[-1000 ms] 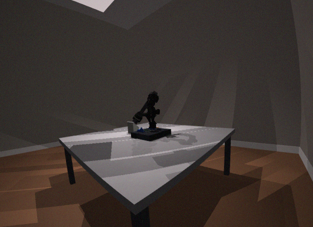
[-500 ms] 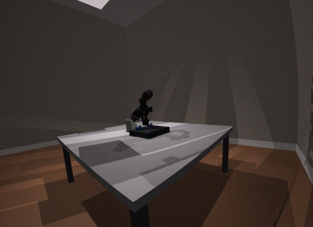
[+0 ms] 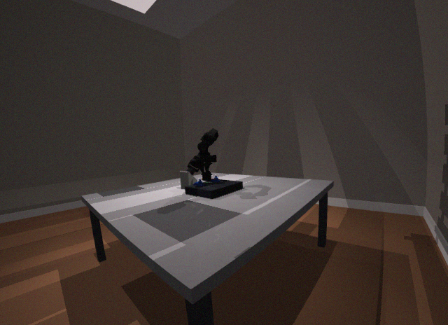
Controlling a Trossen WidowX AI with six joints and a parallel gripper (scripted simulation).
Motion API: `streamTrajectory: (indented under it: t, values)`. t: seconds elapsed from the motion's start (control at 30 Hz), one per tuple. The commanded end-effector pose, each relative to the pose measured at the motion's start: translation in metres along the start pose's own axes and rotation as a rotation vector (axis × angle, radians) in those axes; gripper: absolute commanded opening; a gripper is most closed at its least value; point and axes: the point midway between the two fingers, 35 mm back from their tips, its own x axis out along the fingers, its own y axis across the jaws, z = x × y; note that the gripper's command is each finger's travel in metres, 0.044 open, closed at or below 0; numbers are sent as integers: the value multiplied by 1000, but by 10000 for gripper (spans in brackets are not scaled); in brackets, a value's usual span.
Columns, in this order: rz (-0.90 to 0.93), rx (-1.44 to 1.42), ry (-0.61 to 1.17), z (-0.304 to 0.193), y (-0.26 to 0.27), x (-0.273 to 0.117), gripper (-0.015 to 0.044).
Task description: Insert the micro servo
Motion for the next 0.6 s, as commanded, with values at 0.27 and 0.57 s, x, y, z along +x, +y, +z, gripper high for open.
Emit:
streamTrajectory:
  t: [0.27,0.57]
  values:
    - [2,3,-7,1,0,8,0]
    - [2,3,-7,1,0,11,0]
